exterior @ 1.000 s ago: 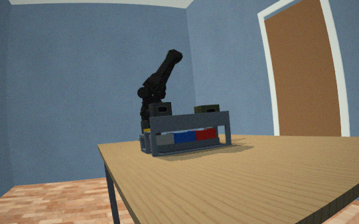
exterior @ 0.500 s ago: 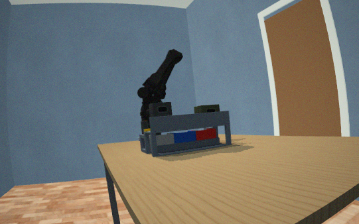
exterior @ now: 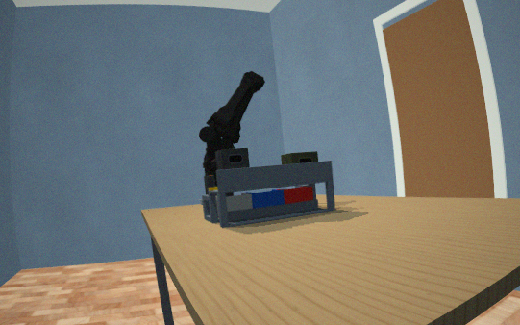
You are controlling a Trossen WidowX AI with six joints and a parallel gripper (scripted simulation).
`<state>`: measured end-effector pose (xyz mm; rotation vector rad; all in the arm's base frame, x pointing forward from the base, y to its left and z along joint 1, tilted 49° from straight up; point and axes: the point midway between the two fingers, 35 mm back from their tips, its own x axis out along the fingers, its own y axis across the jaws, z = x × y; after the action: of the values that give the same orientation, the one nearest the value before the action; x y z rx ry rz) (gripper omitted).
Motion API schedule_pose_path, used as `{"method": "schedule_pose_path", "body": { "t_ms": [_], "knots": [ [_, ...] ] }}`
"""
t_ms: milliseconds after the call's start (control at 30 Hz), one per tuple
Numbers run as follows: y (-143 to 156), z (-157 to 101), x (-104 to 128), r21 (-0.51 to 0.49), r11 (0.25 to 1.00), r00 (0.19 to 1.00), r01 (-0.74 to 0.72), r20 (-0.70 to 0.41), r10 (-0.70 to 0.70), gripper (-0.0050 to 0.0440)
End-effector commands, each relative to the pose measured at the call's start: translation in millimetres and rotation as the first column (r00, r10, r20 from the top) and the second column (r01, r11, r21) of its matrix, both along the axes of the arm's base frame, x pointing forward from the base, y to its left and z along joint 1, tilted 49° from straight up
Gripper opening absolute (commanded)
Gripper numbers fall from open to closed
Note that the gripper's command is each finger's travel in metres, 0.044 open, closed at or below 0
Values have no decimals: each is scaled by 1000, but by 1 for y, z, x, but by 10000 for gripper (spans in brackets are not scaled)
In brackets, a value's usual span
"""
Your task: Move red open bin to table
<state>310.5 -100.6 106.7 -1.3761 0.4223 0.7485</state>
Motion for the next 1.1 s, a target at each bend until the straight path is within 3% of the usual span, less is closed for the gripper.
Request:
{"method": "schedule_pose_path", "body": {
  "t_ms": [0, 1067],
  "knots": [
    [-8, 15, 0, -23, 999, 999, 22, 40, -22, 0],
    [2, -5, 15, -21, 1000, 999, 22, 39, -22, 0]
  ]
}}
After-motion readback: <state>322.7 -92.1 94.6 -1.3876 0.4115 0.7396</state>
